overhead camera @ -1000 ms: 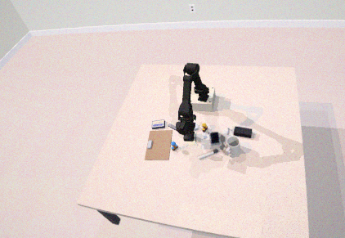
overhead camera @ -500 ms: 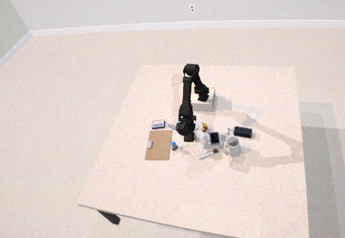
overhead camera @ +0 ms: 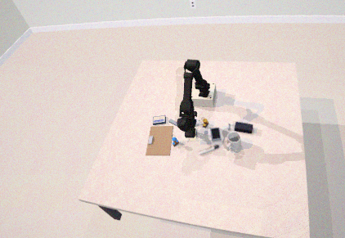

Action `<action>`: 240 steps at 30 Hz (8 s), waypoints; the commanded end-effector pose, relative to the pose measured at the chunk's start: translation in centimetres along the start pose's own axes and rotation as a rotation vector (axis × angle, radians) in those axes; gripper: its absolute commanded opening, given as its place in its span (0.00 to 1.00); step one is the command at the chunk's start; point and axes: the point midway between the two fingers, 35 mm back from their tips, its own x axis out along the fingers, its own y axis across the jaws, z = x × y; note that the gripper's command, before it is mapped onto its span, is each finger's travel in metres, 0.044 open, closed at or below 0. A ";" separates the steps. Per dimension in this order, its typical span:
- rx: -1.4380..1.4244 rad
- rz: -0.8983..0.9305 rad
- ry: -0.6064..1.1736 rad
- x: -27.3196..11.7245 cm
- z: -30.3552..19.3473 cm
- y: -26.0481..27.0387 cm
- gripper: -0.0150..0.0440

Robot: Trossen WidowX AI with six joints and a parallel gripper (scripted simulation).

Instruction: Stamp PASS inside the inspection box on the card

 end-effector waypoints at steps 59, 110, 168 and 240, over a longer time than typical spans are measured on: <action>-0.001 0.001 0.003 0.4 0.0 0.0 0.25; -0.001 0.001 0.003 -1.5 0.0 0.0 0.25; -0.001 0.008 0.009 -7.6 -7.8 8.6 0.25; -0.001 0.009 0.010 -12.7 -8.0 8.5 0.70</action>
